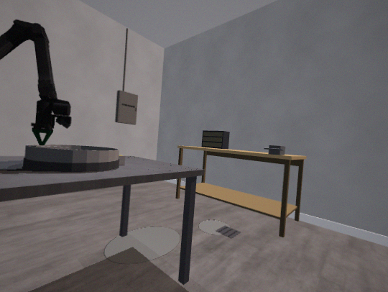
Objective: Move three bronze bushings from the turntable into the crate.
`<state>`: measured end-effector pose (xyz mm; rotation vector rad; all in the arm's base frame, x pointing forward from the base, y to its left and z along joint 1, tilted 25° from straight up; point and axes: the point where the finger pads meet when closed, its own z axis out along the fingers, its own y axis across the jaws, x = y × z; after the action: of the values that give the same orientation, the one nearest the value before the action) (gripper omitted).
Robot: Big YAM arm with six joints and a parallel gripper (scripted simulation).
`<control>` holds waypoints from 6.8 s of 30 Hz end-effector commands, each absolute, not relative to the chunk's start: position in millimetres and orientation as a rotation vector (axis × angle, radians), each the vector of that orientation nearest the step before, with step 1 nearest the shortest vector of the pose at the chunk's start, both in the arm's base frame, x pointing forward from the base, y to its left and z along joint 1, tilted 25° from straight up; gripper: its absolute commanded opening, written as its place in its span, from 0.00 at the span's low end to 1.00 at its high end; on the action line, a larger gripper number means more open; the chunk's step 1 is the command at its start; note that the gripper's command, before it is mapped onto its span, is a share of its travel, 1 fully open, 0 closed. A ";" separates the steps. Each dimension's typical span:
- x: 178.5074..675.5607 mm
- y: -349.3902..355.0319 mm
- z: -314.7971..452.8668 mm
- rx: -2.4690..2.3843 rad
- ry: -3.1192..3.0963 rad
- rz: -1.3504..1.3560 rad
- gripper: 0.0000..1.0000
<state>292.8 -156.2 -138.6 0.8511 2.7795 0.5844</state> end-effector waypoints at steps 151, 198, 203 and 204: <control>305.1 -147.5 -161.8 0.840 2.774 0.581 0.13; 300.2 -143.8 -161.4 0.843 2.778 0.585 0.13; 300.2 -143.8 -161.4 0.843 2.778 0.585 0.13; 300.2 -143.8 -161.4 0.843 2.778 0.585 0.13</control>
<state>300.9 -150.2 -159.8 0.8466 2.7727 0.5783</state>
